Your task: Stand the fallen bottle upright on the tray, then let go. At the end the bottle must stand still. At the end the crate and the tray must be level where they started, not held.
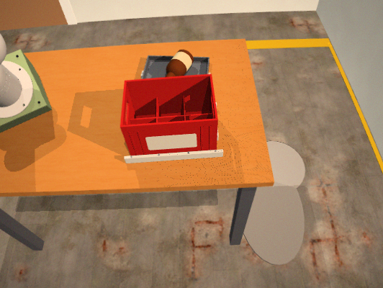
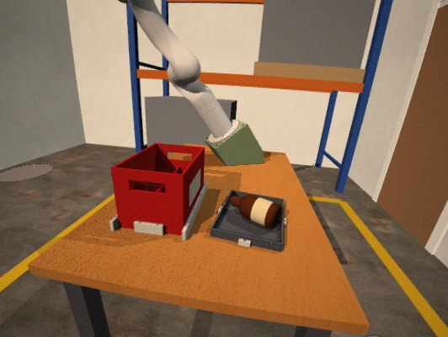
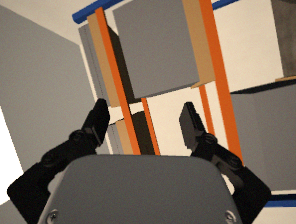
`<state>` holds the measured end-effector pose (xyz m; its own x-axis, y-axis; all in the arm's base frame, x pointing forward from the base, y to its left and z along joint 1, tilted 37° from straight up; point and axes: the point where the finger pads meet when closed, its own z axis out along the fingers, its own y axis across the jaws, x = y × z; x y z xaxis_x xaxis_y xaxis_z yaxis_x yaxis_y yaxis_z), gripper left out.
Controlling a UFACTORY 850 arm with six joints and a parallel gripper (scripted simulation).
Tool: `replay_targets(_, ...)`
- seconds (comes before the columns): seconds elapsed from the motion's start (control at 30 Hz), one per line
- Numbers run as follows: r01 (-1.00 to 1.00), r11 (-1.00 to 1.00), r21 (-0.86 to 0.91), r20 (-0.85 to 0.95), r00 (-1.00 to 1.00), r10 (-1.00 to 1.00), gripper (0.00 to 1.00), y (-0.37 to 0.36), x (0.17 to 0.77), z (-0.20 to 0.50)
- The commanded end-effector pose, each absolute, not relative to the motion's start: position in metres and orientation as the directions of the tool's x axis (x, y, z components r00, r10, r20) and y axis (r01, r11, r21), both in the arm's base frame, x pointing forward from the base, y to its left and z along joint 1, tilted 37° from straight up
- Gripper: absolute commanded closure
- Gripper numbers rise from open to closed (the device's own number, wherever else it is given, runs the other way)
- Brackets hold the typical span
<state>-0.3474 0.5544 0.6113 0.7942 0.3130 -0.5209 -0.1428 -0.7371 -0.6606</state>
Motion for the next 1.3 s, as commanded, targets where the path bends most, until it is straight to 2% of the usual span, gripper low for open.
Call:
replay_targets(0.0,-0.143,-0.736,-0.661,-0.521,0.794,0.313,0.0,0.555,-0.347,0.612)
replay_targets(0.67,-0.133,-0.735,-0.665,-0.507,0.803,0.313,0.0,0.559,-0.341,0.607)
replay_targets(1.03,0.055,-0.744,-0.666,-0.26,0.918,0.3,0.0,0.616,-0.22,0.523)
replay_targets(1.13,0.069,-0.747,-0.661,-0.242,0.923,0.299,0.0,0.619,-0.21,0.517)
replay_targets(1.17,0.111,-0.756,-0.645,-0.188,0.936,0.298,0.0,0.627,-0.178,0.498)
replay_targets(1.27,0.149,-0.766,-0.625,-0.141,0.944,0.298,0.0,0.632,-0.15,0.481)
